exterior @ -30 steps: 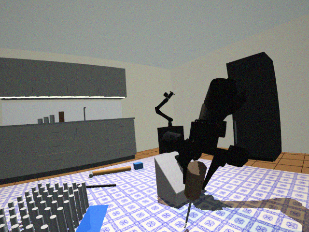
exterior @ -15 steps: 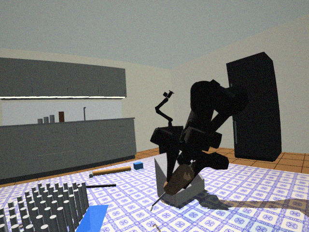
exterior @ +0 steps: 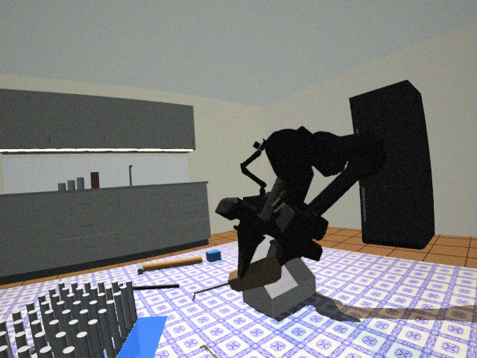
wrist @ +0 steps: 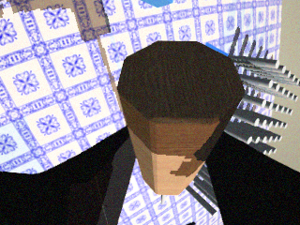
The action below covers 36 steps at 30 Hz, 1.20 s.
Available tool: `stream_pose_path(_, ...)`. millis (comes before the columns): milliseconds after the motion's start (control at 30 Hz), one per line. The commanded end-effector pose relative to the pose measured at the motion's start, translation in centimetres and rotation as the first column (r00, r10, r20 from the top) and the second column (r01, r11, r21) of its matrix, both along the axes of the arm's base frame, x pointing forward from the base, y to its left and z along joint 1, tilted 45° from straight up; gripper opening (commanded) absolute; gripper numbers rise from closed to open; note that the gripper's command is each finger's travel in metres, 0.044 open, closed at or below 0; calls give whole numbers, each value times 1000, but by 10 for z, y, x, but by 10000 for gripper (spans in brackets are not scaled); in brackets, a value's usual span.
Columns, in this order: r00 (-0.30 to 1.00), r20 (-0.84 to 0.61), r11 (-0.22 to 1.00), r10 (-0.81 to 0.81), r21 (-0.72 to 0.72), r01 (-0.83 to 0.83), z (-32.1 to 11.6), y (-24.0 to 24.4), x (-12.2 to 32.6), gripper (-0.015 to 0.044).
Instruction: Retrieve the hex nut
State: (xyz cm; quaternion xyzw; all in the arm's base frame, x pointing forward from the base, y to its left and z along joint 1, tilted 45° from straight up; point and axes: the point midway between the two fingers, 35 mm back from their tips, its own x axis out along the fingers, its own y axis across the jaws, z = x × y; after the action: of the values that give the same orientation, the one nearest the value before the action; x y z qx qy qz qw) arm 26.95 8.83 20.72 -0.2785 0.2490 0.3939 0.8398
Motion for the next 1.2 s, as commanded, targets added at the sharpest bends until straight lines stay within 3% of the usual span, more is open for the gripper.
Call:
stream_pose_path(0,997,35,996,62,-67,-60,-6,-6,2,0)
stream_pose_path(533,924,125,883,362,-362,-297,-33,-33,5,0)
stream_pose_path(1167,702,110,589,704,-643,-490,-62,-64,3,0)
